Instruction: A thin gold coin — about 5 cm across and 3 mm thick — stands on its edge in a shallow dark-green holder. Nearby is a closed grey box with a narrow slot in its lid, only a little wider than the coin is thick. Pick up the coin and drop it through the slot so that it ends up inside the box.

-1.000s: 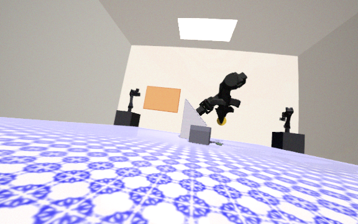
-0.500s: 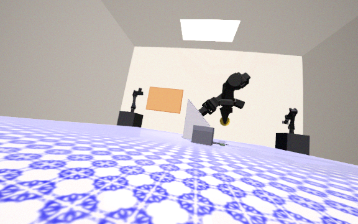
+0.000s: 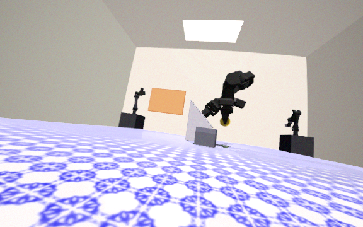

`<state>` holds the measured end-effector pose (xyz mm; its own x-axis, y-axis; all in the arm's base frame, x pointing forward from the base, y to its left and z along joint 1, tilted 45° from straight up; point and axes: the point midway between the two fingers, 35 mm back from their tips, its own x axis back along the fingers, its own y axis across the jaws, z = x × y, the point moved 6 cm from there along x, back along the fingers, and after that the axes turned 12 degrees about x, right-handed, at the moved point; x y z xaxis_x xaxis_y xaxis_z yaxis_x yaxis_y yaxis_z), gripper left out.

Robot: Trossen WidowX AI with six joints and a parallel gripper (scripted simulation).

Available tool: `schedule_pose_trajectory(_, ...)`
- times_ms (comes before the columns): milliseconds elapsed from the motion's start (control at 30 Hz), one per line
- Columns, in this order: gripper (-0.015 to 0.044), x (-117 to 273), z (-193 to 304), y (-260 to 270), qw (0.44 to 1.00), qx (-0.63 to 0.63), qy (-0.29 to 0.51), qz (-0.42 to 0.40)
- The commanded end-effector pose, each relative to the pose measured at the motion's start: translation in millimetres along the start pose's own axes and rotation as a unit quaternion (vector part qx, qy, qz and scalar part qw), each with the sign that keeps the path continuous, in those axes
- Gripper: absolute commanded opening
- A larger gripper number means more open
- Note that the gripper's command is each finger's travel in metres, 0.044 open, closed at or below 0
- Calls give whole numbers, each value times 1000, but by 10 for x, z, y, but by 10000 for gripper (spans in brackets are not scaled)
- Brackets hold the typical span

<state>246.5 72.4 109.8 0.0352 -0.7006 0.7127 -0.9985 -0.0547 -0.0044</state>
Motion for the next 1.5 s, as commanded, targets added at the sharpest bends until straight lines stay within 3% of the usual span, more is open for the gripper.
schedule_pose_trajectory(0, 0, -4, 86, -87, 1000, 1, 1, -2)
schedule_pose_trajectory(1100, 0, -16, 803, -515, 1000, 2, 0, -1)
schedule_pose_trajectory(1467, 0, -3, 765, -492, 1000, 0, -1, 2)
